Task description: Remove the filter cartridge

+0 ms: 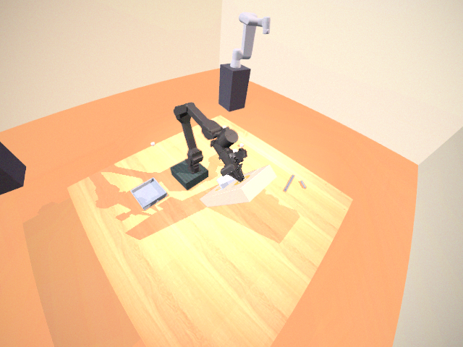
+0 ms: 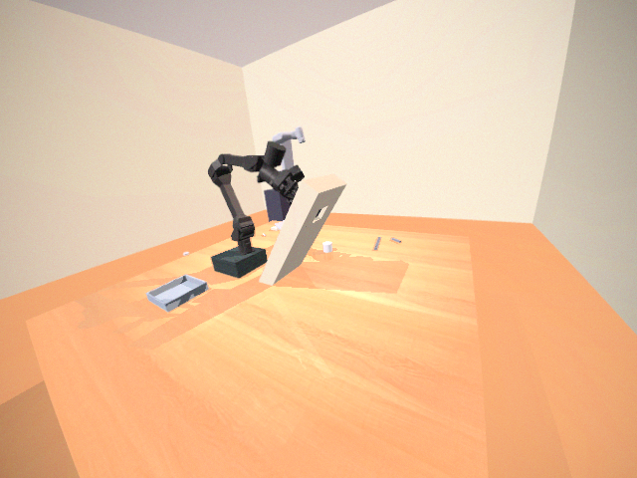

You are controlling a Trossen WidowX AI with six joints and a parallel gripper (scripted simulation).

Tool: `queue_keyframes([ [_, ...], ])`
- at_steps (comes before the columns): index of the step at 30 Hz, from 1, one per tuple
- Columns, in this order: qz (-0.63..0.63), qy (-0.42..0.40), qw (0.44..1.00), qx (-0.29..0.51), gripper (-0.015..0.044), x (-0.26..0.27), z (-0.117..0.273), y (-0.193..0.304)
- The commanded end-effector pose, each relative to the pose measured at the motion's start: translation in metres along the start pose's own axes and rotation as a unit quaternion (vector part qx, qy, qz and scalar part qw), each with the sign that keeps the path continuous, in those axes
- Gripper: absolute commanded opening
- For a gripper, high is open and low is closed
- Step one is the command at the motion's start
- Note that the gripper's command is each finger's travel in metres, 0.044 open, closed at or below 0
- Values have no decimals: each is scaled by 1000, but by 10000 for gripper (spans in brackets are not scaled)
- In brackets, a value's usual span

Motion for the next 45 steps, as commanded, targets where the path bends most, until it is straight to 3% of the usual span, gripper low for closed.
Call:
queue_keyframes([
  [1,-3,1,1000,2,0,-1,-10,0],
  [17,-3,-1,1000,4,0,-1,73,0],
  [29,-3,-1,1000,4,0,1,74,2],
  [45,-4,-2,1000,5,0,36,68,41],
])
Point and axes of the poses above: the point midway between the two fingers, 35 mm back from their tips, its own z axis back along the fingers, its own x axis across the jaws, y = z × x, the point moved 1 cm from there along z, back along the fingers, and after that the axes turned 4 degrees about z, right-handed, at the moved point
